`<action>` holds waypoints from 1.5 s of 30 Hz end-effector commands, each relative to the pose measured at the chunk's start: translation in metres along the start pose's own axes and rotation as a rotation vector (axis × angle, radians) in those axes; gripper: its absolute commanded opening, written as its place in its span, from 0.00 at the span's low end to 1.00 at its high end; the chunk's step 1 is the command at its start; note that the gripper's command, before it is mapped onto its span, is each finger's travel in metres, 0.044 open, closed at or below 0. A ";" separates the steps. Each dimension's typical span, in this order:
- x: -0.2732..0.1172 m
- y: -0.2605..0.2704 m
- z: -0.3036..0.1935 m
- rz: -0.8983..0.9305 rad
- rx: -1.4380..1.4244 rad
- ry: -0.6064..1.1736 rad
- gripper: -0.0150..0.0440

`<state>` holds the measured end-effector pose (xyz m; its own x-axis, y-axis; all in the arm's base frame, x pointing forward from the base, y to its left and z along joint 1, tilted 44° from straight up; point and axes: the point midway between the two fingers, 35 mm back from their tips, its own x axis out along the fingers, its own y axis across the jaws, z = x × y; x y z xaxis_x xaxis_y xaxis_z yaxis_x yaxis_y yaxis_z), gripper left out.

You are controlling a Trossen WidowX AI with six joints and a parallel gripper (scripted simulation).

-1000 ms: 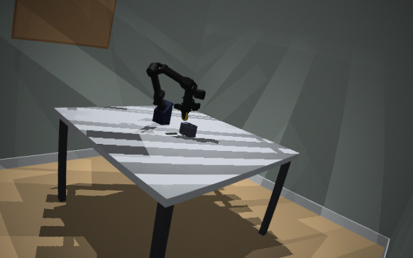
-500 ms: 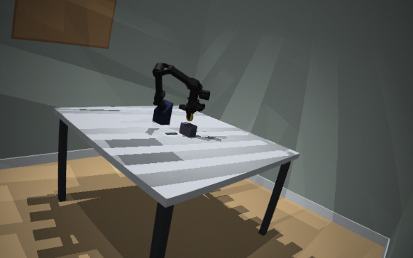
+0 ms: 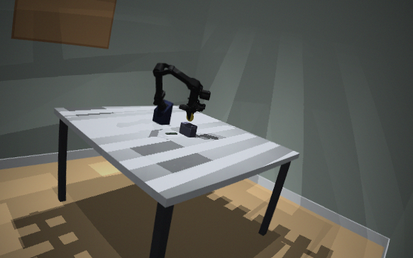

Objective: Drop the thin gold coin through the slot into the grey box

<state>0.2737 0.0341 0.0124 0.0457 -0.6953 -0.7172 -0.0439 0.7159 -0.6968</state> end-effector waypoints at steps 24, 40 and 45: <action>0.000 0.004 0.003 0.000 0.006 -0.003 0.25; 0.007 0.004 0.000 -0.001 -0.003 -0.003 0.25; 0.009 0.004 0.000 -0.001 -0.001 -0.003 0.25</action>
<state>0.2753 0.0332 0.0043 0.0485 -0.6921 -0.7202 -0.0403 0.7191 -0.6937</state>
